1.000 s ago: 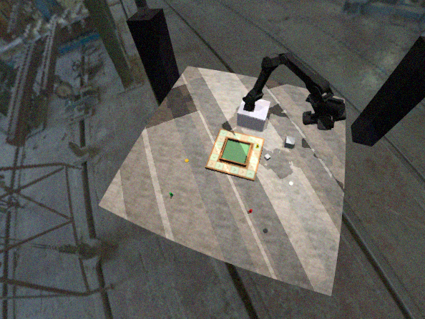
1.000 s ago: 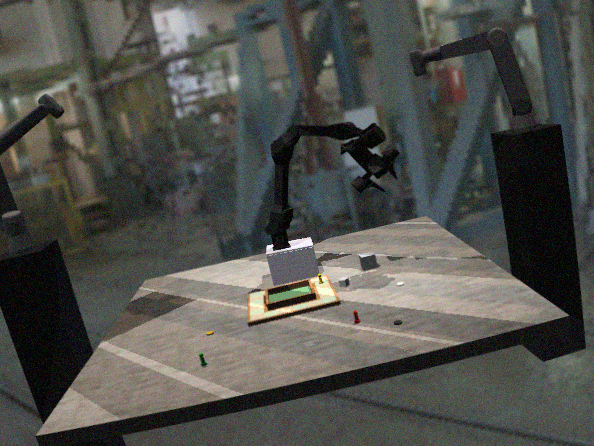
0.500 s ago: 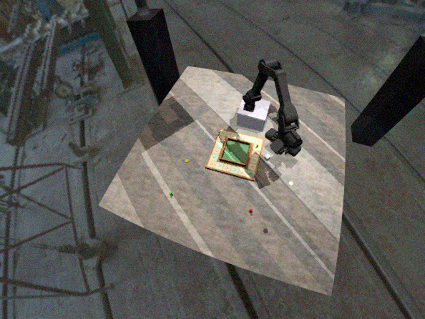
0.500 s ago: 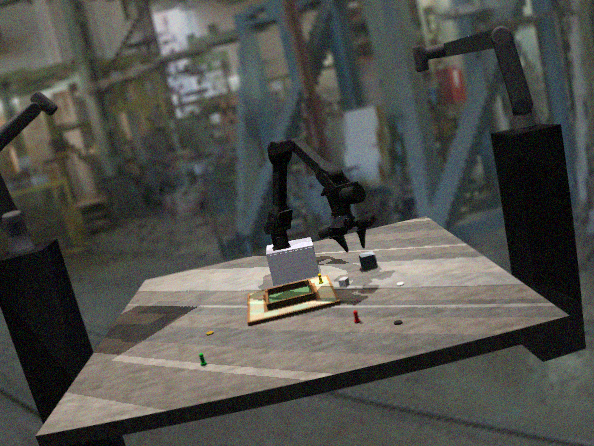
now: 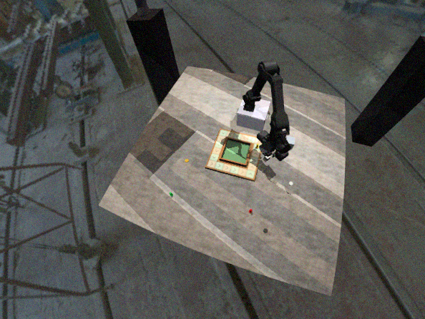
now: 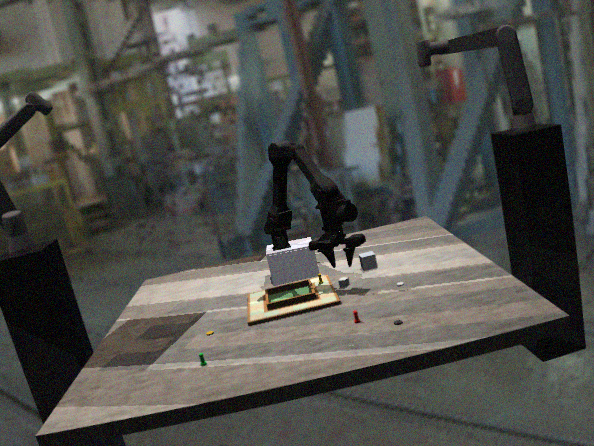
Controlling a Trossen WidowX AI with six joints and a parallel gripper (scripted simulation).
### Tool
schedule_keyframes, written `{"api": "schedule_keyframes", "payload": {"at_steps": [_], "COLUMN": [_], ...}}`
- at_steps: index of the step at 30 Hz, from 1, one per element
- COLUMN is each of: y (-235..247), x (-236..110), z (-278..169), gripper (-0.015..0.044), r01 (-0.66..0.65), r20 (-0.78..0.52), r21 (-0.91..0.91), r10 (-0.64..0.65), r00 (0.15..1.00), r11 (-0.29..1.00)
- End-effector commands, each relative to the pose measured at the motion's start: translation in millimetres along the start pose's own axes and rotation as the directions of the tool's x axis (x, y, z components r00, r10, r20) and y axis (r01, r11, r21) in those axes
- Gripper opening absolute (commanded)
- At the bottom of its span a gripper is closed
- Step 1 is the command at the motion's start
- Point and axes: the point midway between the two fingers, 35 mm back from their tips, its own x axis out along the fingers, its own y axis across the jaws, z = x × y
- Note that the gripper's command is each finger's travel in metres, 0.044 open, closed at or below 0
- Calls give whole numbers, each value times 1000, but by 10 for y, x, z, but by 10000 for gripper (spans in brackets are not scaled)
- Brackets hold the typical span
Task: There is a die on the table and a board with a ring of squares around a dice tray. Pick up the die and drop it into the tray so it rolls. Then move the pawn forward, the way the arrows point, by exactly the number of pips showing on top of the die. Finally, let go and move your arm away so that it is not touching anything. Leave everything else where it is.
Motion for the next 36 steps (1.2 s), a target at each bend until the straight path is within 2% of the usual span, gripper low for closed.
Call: {"api": "schedule_keyframes", "payload": {"at_steps": [1,6,35,36], "y": [-47,-53,-67,-67], "x": [103,241,574,574], "z": [-11,-9,-4,-4], "gripper": [275,275,275,249], "r01": [21,21,22,22], "r20": [-2,-2,-2,-2], "r21": [8,8,8,8], "r10": [-21,-21,-22,-22], "r00": [1000,1000,1000,1000], "r11": [1000,1000,1000,1000]}}
